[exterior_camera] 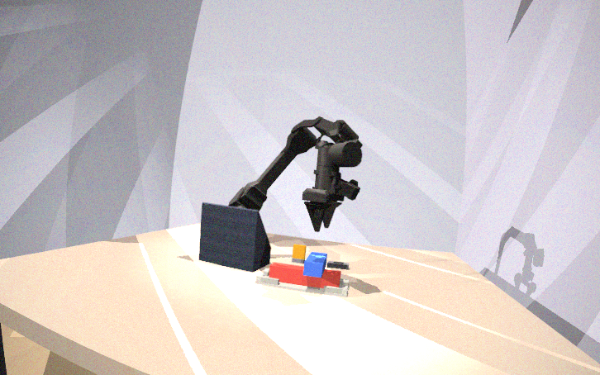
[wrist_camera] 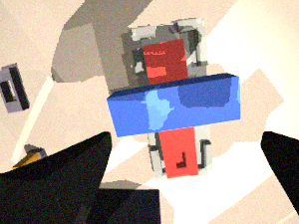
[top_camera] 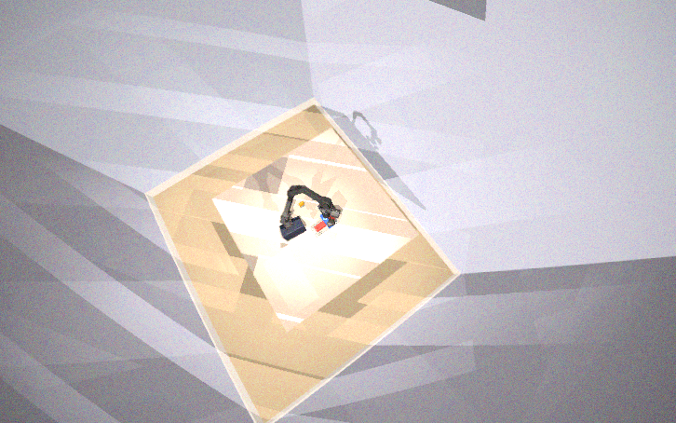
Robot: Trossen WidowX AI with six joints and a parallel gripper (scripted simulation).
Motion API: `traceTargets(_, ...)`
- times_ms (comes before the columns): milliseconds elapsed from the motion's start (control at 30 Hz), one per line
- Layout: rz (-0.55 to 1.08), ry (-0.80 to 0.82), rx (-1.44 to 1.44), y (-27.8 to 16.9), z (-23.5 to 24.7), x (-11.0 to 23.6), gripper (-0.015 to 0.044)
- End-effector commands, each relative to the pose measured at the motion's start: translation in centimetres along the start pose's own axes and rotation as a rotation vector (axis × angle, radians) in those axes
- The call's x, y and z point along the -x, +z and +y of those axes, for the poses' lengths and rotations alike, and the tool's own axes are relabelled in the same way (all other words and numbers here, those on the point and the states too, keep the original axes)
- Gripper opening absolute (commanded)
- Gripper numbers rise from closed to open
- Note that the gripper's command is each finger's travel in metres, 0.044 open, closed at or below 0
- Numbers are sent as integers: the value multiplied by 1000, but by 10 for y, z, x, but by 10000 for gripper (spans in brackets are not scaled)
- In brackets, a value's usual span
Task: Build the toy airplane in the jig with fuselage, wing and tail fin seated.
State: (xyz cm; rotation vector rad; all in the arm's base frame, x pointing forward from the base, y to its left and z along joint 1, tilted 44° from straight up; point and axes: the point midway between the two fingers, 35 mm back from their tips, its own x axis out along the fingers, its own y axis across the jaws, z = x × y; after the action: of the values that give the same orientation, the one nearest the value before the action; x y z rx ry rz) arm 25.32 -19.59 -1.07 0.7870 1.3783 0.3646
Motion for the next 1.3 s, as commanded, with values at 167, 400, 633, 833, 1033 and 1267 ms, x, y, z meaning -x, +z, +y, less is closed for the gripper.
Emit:
traceTargets(167,7,-2,129,-1,2,1,440)
traceTargets(400,7,-13,123,-16,93,13,440)
traceTargets(633,8,-9,121,-59,180,10,440)
traceTargets(833,11,6,122,-113,233,-1,440)
traceTargets(1033,13,11,123,-127,242,-7,440)
traceTargets(1267,11,13,124,-128,243,-62,440)
